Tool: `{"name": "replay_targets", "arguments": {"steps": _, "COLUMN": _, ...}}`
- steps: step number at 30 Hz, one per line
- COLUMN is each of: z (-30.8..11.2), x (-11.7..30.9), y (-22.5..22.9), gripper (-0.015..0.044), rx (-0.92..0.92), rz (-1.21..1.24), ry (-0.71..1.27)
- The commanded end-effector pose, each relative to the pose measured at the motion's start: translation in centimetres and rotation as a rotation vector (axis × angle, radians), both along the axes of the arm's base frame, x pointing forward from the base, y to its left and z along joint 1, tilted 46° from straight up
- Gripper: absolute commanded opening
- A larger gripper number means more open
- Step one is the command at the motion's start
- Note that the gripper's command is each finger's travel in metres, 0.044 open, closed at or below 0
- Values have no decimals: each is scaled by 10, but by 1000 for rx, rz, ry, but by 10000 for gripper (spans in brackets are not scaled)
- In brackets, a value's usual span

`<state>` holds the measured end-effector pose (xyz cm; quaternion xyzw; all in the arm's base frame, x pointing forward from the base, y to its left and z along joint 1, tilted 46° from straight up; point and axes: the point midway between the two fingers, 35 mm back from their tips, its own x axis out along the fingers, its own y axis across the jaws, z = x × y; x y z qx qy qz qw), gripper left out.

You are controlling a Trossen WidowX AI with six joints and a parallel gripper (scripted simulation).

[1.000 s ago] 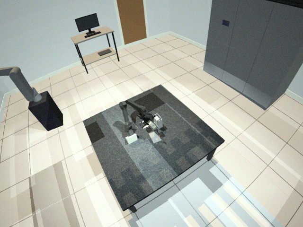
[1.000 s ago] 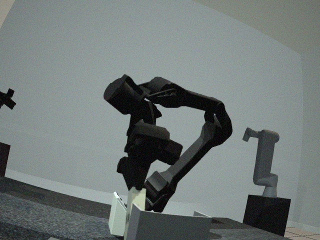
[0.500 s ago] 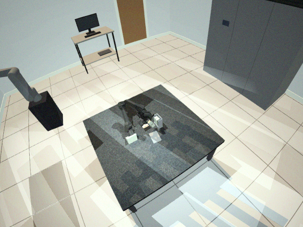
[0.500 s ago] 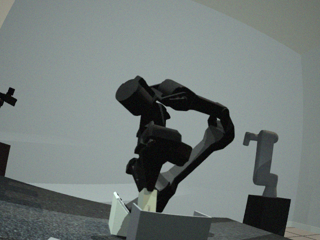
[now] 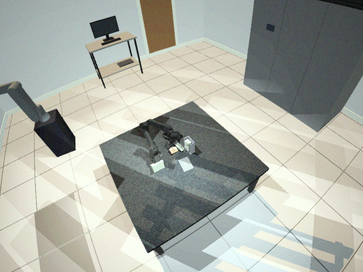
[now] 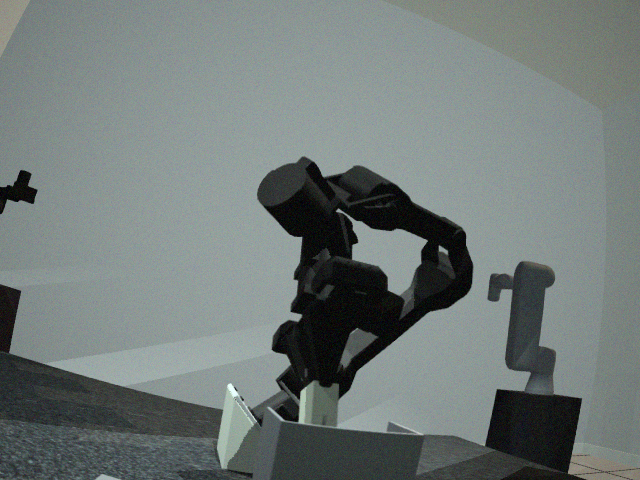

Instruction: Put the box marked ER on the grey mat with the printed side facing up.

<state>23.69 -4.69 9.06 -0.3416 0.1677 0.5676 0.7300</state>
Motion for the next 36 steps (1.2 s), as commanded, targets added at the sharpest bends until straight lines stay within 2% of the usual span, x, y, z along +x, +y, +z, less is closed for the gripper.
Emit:
{"name": "replay_targets", "arguments": {"steps": 1, "z": 4, "x": -2, "y": 6, "gripper": 159, "rx": 8, "rz": -1, "ry": 1}}
{"name": "replay_targets", "arguments": {"steps": 11, "z": 9, "x": -4, "y": 13, "gripper": 159, "rx": 9, "rz": -1, "ry": 1}}
{"name": "replay_targets", "arguments": {"steps": 36, "z": -19, "x": -8, "y": 42, "gripper": 159, "rx": 10, "rz": -1, "ry": 0}}
